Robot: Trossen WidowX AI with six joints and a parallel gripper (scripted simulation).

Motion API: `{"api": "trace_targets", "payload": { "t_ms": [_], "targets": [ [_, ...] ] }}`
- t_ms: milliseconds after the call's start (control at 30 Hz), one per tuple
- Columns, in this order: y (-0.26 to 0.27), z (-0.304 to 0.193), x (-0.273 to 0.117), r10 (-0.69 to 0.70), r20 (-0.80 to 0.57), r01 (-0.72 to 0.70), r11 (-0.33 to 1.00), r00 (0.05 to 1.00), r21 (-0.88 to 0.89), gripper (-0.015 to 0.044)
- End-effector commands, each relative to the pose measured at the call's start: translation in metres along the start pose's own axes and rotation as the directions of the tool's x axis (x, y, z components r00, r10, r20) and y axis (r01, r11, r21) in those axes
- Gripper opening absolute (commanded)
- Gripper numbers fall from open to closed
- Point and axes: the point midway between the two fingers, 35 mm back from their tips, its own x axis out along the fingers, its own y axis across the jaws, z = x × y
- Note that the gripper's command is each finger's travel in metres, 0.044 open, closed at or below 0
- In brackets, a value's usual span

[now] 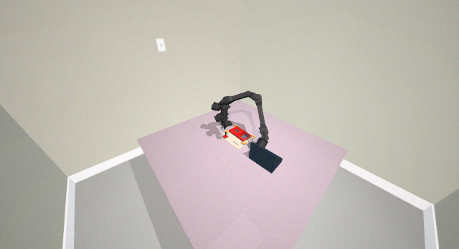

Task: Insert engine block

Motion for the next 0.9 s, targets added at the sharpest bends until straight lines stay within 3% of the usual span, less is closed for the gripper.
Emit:
{"api": "trace_targets", "payload": {
  "t_ms": [0,433,867],
  "targets": [
    [-0.003,-0.014,0.004,-0.003,-0.004,0.003,0.993,1.000,0.117,0.0000],
    [-0.012,-0.054,0.016,-0.006,-0.008,0.009,0.886,1.000,0.464,0.0000],
    [-0.016,-0.095,0.028,-0.009,-0.020,0.021,0.661,1.000,0.750,0.0000]
  ]
}}
